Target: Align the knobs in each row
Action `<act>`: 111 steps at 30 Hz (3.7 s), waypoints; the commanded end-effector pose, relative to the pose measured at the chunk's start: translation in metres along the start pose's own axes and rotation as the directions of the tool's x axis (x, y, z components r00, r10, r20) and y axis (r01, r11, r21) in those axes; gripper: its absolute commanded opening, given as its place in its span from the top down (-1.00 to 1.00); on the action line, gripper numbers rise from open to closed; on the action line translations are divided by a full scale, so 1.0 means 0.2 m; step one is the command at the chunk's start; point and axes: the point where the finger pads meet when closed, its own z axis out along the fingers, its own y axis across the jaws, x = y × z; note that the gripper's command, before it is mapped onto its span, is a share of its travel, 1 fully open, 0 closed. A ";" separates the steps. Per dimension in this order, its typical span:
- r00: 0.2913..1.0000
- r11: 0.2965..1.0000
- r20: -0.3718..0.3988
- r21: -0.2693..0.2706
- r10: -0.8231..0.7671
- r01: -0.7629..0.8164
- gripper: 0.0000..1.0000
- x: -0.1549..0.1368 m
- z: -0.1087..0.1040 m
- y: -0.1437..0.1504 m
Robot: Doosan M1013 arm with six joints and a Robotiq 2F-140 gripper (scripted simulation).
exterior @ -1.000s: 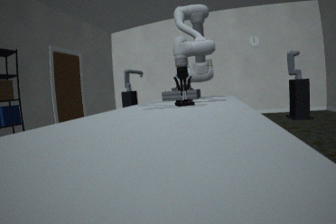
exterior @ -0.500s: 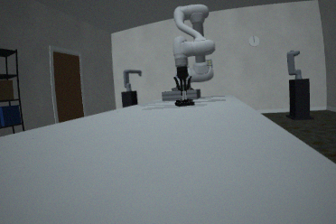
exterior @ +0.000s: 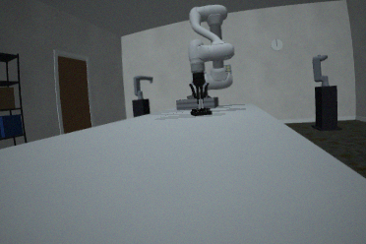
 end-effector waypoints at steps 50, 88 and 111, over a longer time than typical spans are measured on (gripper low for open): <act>0.852 0.852 0.000 0.000 -0.524 0.524 0.90 0.00 0.00 0.00; 0.173 0.173 0.000 0.000 -0.985 0.985 0.90 0.00 0.00 0.00; -0.067 -0.067 0.000 0.000 -0.998 0.998 0.90 0.00 0.00 0.00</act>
